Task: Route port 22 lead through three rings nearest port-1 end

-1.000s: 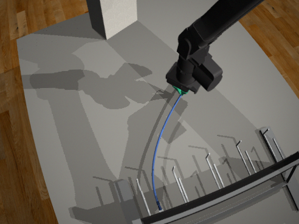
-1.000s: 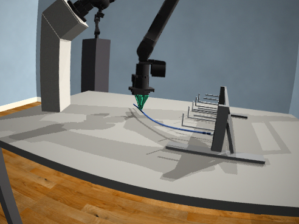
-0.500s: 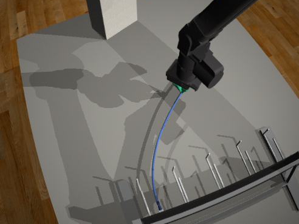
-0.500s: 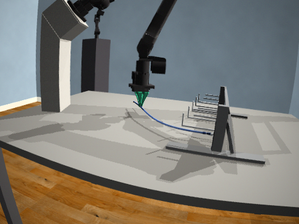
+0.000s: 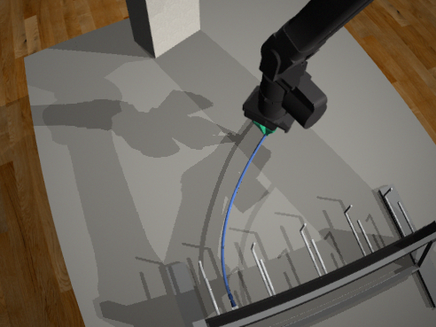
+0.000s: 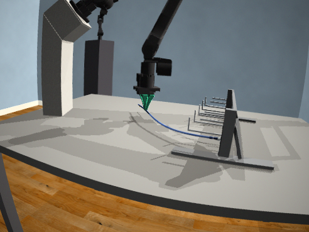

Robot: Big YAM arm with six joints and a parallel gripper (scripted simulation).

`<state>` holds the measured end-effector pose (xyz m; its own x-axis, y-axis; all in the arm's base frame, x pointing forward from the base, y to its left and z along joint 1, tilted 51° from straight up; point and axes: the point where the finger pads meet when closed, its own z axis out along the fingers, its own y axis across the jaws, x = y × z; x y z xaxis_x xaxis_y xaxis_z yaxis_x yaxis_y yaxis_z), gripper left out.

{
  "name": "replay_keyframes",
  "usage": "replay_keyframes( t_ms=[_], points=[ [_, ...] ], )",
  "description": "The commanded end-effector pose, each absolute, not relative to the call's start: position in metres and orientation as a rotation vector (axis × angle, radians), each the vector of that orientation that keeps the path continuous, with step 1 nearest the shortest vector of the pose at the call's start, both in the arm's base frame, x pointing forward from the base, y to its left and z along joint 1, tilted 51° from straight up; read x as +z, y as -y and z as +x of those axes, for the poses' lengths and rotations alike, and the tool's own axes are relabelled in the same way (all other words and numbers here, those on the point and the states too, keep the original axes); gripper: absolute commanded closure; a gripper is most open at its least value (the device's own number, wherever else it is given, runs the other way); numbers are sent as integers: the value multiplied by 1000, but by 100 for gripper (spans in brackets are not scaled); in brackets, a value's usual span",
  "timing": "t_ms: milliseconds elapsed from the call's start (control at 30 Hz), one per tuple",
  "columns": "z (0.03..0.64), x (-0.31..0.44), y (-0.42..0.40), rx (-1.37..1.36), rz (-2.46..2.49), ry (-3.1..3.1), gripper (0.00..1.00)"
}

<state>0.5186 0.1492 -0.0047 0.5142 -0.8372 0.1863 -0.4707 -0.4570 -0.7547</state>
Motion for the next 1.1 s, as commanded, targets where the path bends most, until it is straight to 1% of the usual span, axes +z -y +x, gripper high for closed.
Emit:
replay_keyframes(
  t_ms=[0,133,200,233,267,300,333,367,400,500,567,600,633,800,1000,1067],
  points=[
    [511,1,-143,-734,-2112,-1066,100],
    [524,33,-154,-716,-2054,-1104,100],
    [529,65,-161,-682,-2006,-1164,100],
    [529,65,-161,-682,-2006,-1164,100],
    [534,87,-164,-660,-1971,-1207,100],
    [535,87,-164,-660,-1971,-1207,100],
    [539,111,-167,-633,-1928,-1256,100],
    [539,113,-167,-633,-1928,-1256,100],
    [543,141,-170,-604,-1878,-1307,100],
    [556,193,-176,-545,-1773,-1405,100],
    [556,193,-176,-545,-1773,-1405,100],
    [562,237,-181,-515,-1718,-1452,100],
    [567,260,-184,-492,-1677,-1485,100],
    [588,301,-190,-405,-1580,-1617,100],
    [583,305,-194,-388,-1576,-1619,100],
    [584,319,-194,-405,-1552,-1591,100]
  ],
)
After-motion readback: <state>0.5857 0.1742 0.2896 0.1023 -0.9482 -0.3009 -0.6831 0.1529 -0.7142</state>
